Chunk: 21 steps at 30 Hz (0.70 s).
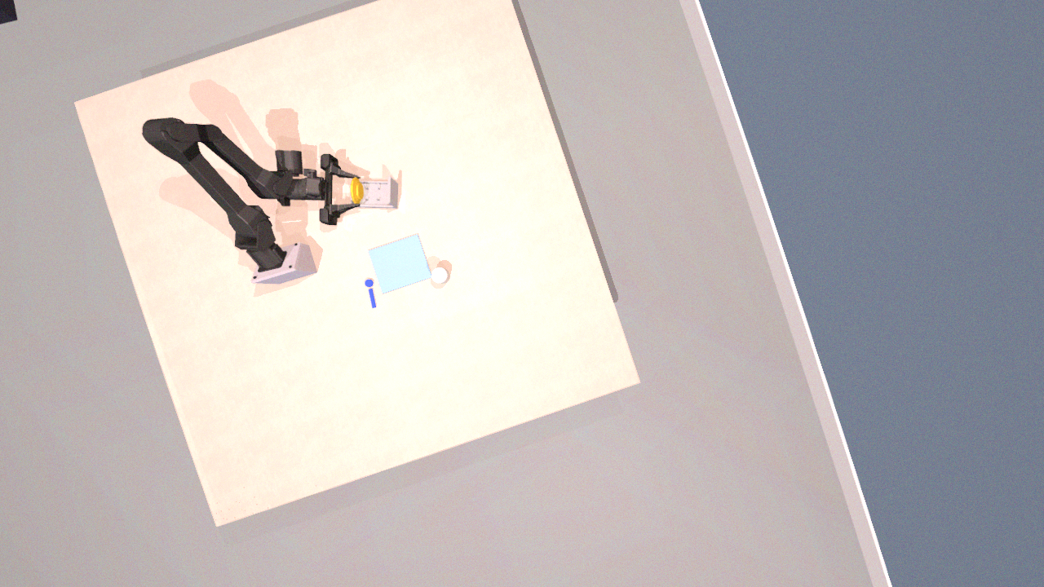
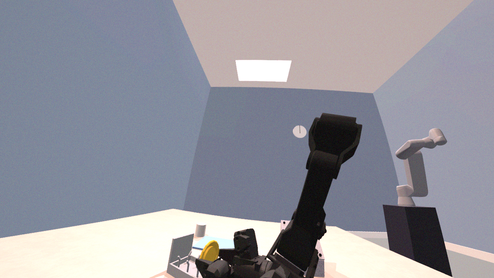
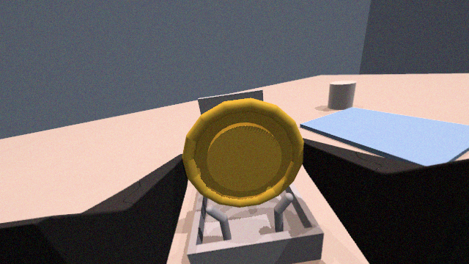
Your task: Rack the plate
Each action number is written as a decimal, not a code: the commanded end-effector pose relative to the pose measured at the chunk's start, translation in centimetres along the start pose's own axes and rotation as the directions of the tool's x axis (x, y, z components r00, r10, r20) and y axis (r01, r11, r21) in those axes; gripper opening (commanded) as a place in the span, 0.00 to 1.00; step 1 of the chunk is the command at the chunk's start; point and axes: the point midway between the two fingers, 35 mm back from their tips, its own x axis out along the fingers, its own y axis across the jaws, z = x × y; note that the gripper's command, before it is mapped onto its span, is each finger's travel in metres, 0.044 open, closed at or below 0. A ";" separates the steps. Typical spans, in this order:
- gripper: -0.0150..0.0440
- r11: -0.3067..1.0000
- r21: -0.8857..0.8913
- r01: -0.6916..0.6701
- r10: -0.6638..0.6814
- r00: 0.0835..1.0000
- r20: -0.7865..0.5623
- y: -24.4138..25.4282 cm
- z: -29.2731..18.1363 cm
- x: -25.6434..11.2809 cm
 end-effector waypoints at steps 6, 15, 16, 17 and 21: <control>0.70 1.000 0.000 0.000 0.000 1.000 0.000 0.0 0.0 0.0; 0.93 1.000 0.000 0.000 0.000 1.000 0.000 0.0 0.0 0.0; 0.93 1.000 0.000 0.000 0.000 1.000 0.000 0.0 0.0 0.0; 0.93 1.000 0.000 0.000 0.000 1.000 0.000 0.0 0.0 0.0; 0.93 1.000 0.000 0.000 0.000 1.000 0.000 0.0 0.0 0.0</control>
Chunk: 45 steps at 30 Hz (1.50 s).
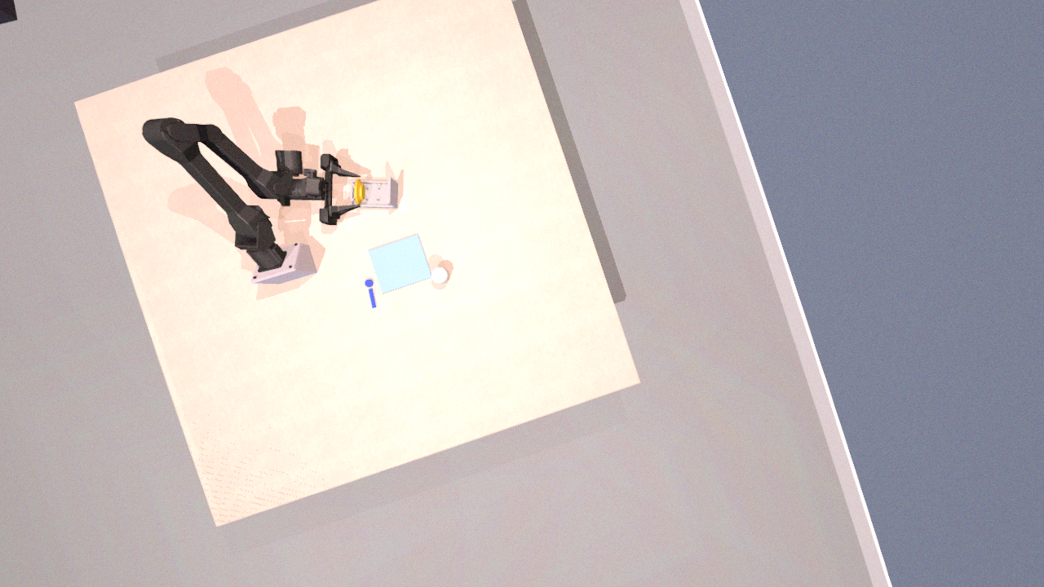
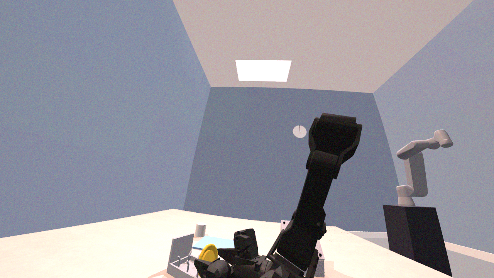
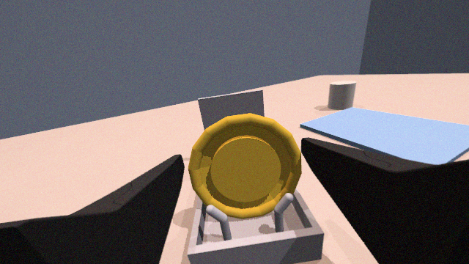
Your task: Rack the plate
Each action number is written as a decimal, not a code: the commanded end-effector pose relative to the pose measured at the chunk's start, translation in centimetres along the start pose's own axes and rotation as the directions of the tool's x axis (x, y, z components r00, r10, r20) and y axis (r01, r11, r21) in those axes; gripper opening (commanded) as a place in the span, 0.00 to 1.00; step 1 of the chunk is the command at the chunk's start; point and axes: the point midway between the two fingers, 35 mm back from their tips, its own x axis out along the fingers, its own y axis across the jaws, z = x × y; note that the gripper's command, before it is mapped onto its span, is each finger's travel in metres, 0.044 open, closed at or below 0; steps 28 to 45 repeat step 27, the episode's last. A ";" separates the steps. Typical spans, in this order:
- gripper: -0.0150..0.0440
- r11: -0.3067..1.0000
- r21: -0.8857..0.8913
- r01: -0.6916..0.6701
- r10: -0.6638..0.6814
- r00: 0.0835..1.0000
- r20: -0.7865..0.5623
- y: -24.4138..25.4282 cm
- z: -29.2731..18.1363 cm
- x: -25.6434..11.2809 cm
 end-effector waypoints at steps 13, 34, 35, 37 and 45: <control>0.93 1.000 -0.025 0.018 -0.018 1.000 -0.010 1.2 7.6 0.8; 0.93 0.995 -0.095 0.033 -0.034 0.999 -0.008 0.8 11.8 1.3; 0.93 0.995 -0.095 0.033 -0.034 0.999 -0.008 0.8 11.8 1.3; 0.93 0.995 -0.095 0.033 -0.034 0.999 -0.008 0.8 11.8 1.3; 0.93 0.995 -0.095 0.033 -0.034 0.999 -0.008 0.8 11.8 1.3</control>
